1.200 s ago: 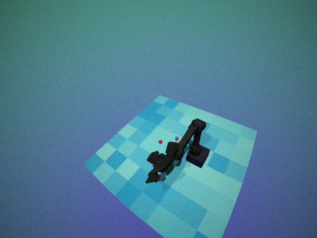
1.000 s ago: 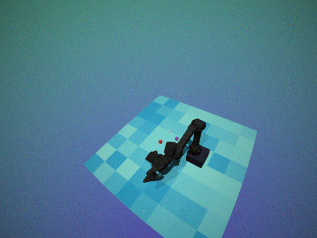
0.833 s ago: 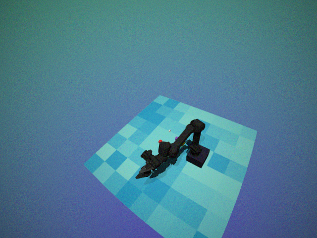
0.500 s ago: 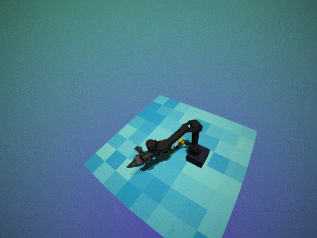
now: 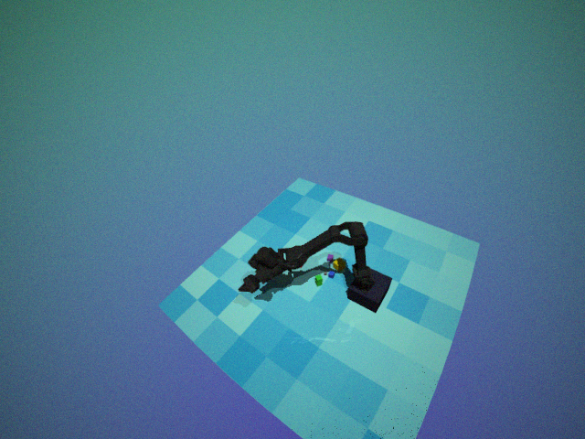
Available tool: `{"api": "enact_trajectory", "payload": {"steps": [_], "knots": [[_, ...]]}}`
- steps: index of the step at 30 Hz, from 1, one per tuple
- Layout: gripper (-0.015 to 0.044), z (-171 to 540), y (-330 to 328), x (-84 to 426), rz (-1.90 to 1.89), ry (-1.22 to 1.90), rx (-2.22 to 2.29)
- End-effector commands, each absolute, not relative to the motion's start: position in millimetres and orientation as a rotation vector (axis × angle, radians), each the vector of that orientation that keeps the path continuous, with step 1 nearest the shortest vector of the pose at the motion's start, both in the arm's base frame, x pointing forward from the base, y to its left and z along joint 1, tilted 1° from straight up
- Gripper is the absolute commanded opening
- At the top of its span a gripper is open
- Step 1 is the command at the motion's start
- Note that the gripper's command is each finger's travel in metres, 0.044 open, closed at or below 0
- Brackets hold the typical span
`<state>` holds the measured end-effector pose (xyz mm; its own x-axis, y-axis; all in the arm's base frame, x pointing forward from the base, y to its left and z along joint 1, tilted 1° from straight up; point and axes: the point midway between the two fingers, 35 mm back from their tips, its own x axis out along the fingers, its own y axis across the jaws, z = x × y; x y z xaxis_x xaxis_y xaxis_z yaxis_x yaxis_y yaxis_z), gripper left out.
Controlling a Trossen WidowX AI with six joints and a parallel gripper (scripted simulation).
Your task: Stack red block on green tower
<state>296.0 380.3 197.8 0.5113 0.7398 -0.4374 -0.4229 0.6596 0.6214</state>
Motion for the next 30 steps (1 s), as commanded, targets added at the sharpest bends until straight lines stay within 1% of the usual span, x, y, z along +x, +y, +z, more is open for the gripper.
{"api": "enact_trajectory", "payload": {"steps": [1,5,10,15,21,30], "knots": [[0.044,179.0,360.0,315.2,0.667,0.779,0.403],[0.044,158.3,333.7,334.7,0.587,0.824,0.321],[0.044,123.6,280.8,361.1,0.457,0.927,0.185],[0.044,93.5,224.2,375.6,0.348,1.052,0.066],[0.044,64.5,155.5,378.3,0.249,1.229,-0.049],[0.044,39.3,67.3,362.6,0.181,1.509,-0.144]]}}
